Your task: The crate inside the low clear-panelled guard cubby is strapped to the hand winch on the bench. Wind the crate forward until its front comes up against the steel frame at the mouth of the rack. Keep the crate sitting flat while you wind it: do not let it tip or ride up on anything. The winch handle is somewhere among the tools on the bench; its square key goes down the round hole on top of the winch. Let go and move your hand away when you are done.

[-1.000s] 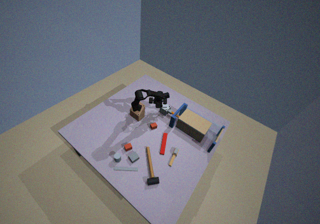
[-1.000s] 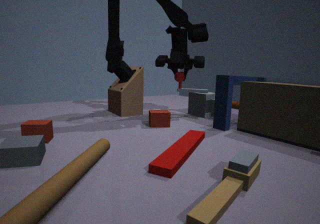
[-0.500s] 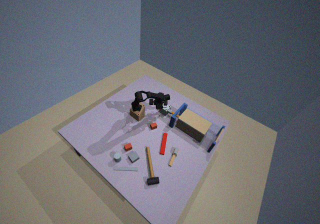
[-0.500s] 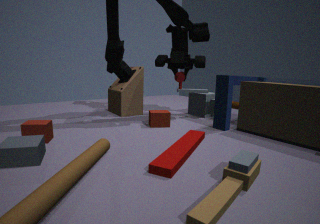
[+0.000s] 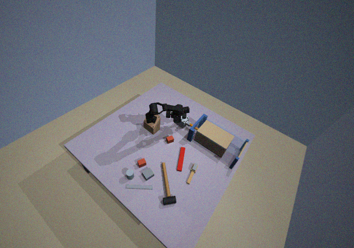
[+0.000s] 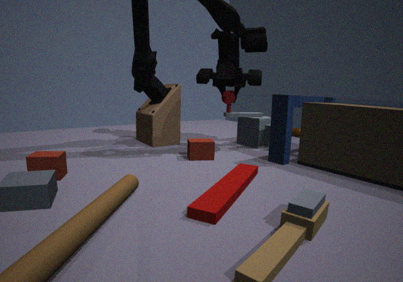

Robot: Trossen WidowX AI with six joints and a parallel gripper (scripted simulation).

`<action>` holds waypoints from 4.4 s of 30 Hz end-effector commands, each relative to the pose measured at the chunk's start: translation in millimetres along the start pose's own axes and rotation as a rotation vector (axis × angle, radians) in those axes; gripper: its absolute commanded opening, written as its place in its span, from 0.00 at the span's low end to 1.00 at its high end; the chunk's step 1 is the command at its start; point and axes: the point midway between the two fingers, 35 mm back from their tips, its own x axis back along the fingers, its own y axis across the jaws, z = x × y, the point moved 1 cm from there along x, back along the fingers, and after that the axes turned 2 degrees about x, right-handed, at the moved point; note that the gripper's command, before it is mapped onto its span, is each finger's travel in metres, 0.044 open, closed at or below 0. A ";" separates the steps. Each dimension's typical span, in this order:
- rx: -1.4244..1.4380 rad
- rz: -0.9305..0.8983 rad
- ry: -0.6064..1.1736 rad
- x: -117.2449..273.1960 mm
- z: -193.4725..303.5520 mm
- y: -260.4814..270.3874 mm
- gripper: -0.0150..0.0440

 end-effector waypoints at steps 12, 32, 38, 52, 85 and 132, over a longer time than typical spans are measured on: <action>-0.012 -0.014 -0.029 8.5 -23.5 17.7 0.25; -0.013 -0.015 -0.030 16.2 -39.0 40.3 0.25; -0.013 -0.016 -0.030 17.9 -42.5 48.0 0.25; -0.013 -0.017 -0.030 20.8 -48.2 66.8 0.25; -0.013 -0.019 -0.030 21.0 -48.0 112.8 0.25; -0.013 -0.023 -0.028 6.0 -15.8 168.0 0.25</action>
